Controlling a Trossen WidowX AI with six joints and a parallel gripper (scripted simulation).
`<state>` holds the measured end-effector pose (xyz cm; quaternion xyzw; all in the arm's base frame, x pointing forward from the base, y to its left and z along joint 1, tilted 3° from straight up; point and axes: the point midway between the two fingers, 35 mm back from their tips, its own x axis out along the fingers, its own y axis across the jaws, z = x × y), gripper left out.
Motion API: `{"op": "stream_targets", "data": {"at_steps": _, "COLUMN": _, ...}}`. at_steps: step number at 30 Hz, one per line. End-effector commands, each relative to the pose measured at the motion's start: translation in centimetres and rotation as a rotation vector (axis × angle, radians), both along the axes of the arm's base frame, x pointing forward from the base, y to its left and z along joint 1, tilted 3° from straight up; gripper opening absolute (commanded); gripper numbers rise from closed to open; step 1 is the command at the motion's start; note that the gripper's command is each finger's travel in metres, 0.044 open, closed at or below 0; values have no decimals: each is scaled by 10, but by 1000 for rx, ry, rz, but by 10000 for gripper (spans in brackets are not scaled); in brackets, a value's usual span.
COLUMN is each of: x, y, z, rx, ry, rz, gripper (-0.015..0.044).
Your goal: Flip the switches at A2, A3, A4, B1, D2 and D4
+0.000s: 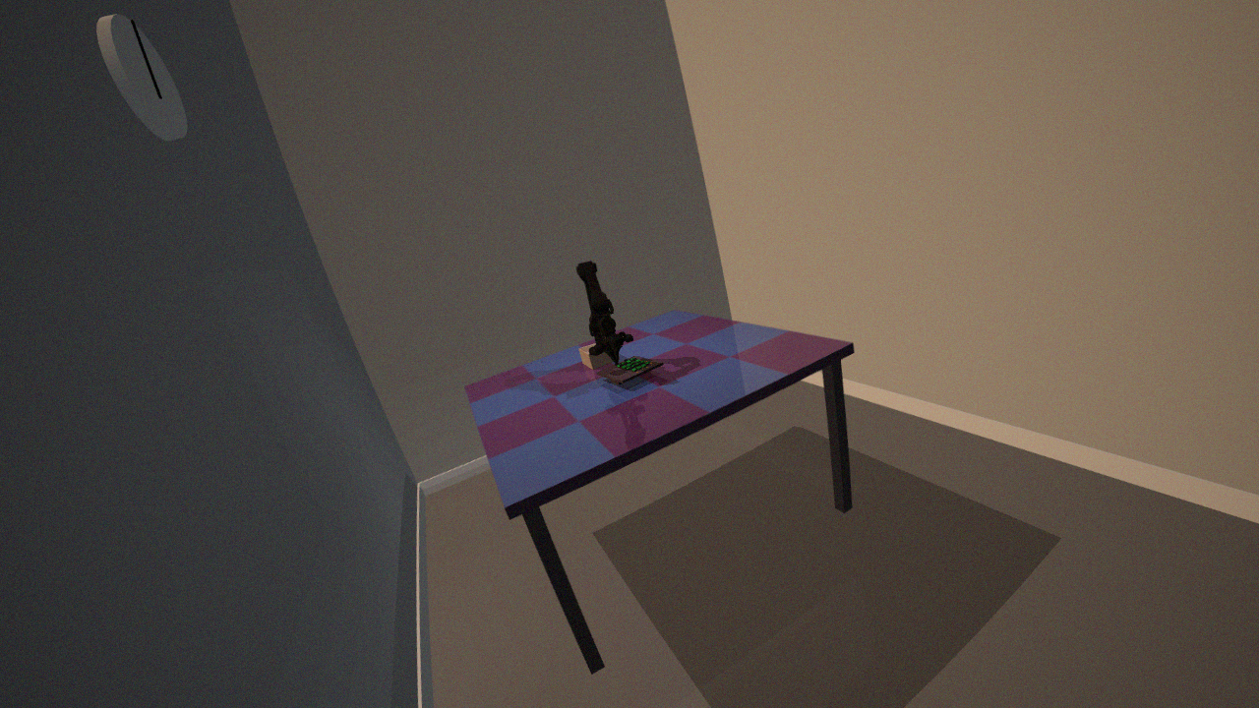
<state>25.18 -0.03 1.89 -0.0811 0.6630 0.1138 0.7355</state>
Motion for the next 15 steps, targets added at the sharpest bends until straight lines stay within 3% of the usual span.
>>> {"op": "stream_targets", "data": {"at_steps": 1, "x": 0, "y": 1, "z": -1, "rx": 6, "ry": 1, "rz": -1, "gripper": 0}}
{"op": "stream_targets", "data": {"at_steps": 15, "x": 0, "y": 1, "z": -3, "rx": 6, "ry": 1, "rz": -1, "gripper": 0}}
